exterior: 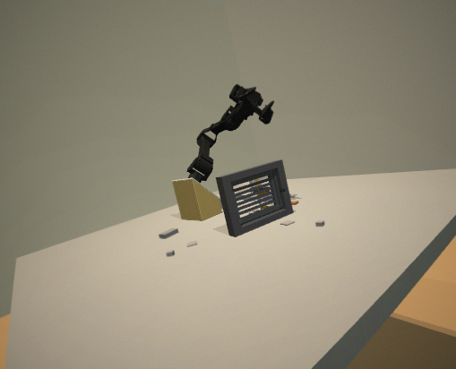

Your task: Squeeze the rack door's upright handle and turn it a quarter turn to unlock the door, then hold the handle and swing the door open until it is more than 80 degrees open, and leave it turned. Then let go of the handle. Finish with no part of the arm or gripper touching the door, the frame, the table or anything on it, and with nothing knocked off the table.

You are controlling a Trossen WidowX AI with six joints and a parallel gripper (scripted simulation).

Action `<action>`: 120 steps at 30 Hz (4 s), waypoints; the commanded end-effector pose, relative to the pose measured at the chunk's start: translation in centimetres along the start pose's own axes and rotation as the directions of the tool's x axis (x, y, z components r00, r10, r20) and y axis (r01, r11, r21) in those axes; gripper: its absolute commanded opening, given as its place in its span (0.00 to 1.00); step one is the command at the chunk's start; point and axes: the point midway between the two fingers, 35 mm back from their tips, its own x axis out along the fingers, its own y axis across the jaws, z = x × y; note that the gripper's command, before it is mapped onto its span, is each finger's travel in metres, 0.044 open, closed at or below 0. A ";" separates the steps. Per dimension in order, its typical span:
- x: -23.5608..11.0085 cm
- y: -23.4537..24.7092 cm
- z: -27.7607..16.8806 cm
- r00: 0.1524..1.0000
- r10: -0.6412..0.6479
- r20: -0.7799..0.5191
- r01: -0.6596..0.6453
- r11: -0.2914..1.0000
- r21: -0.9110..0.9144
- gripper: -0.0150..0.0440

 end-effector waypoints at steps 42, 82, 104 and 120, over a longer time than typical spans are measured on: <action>3.9 2.0 -17.5 0.428 0.343 -0.836 -0.253 0.934 0.253 0.76; 0.9 3.7 -22.8 -0.179 0.692 -0.699 0.050 0.716 0.696 0.76; 0.5 6.3 -25.4 -0.178 0.692 -0.700 0.049 0.716 0.696 0.76; -0.1 8.1 -27.1 -0.178 0.694 -0.698 0.049 0.714 0.698 0.76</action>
